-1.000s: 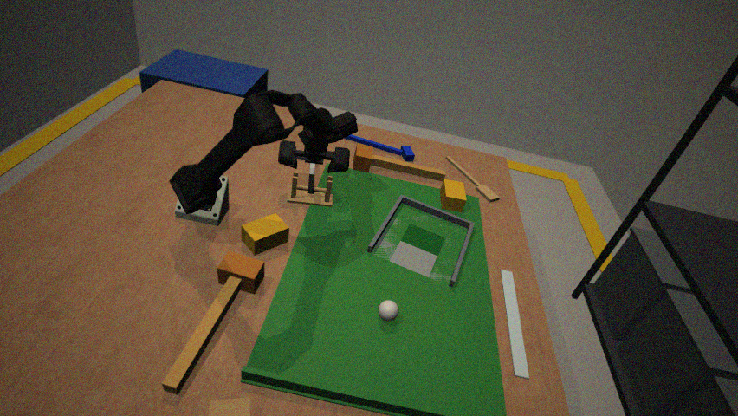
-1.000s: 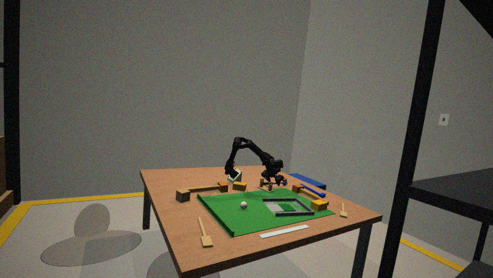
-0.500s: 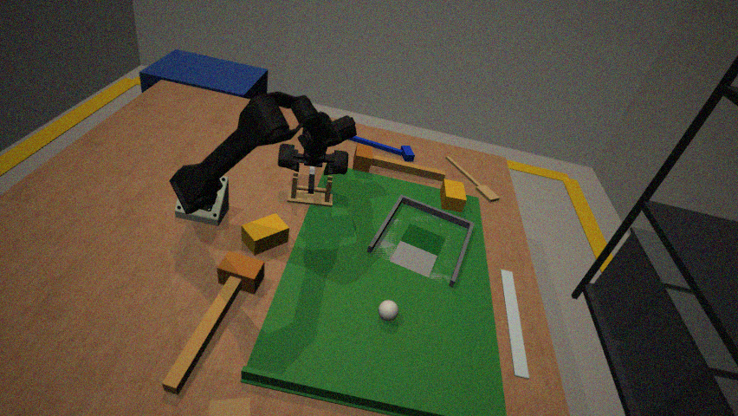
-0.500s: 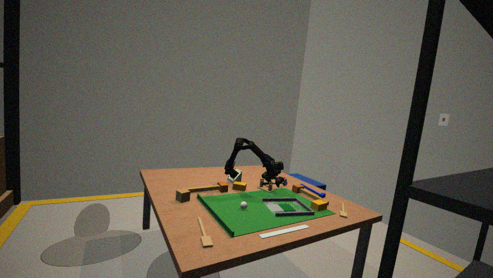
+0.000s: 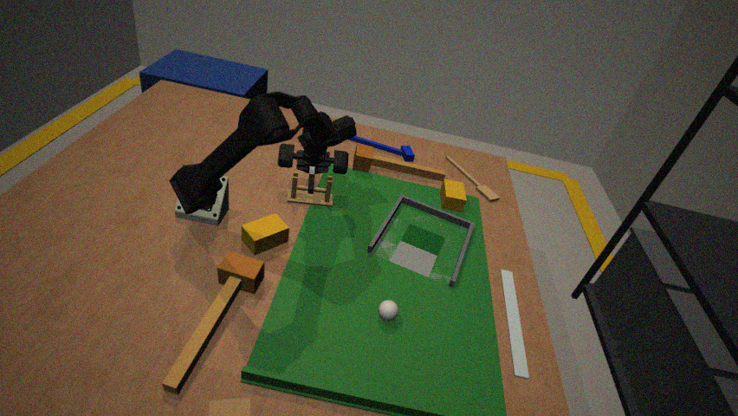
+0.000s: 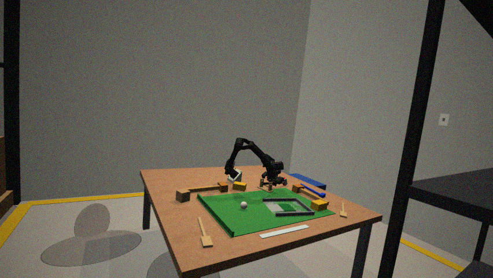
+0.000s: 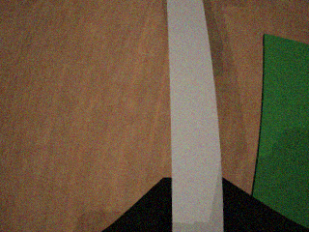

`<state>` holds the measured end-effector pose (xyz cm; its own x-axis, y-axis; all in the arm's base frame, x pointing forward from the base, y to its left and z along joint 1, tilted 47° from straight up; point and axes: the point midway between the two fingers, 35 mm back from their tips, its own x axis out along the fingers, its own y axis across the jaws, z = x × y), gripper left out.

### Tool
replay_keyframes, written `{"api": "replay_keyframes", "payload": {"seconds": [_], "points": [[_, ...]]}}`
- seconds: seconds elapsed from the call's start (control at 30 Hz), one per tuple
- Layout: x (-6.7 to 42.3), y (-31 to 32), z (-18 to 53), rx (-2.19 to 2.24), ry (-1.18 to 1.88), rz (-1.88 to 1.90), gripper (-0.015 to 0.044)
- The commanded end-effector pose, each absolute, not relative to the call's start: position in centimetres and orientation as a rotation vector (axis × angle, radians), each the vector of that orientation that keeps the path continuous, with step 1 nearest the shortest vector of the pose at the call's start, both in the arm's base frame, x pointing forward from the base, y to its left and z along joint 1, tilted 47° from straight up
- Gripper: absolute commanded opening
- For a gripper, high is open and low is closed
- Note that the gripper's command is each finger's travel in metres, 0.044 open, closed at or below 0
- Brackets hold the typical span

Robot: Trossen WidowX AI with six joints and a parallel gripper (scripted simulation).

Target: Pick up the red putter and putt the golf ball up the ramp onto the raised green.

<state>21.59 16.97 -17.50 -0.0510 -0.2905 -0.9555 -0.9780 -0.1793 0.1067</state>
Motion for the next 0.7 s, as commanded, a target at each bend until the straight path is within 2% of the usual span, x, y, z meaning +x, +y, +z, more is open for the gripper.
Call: {"api": "replay_keyframes", "payload": {"seconds": [0.0, 0.5, 0.67], "points": [[21.6, 17.1, -17.4, -1.533, 1.384, 1.265, 0.0000], [21.1, 24.0, -10.9, -1.529, 1.383, 1.269, 0.0000], [21.1, 23.8, -11.1, -1.533, 1.388, 1.261, 0.0000]]}}
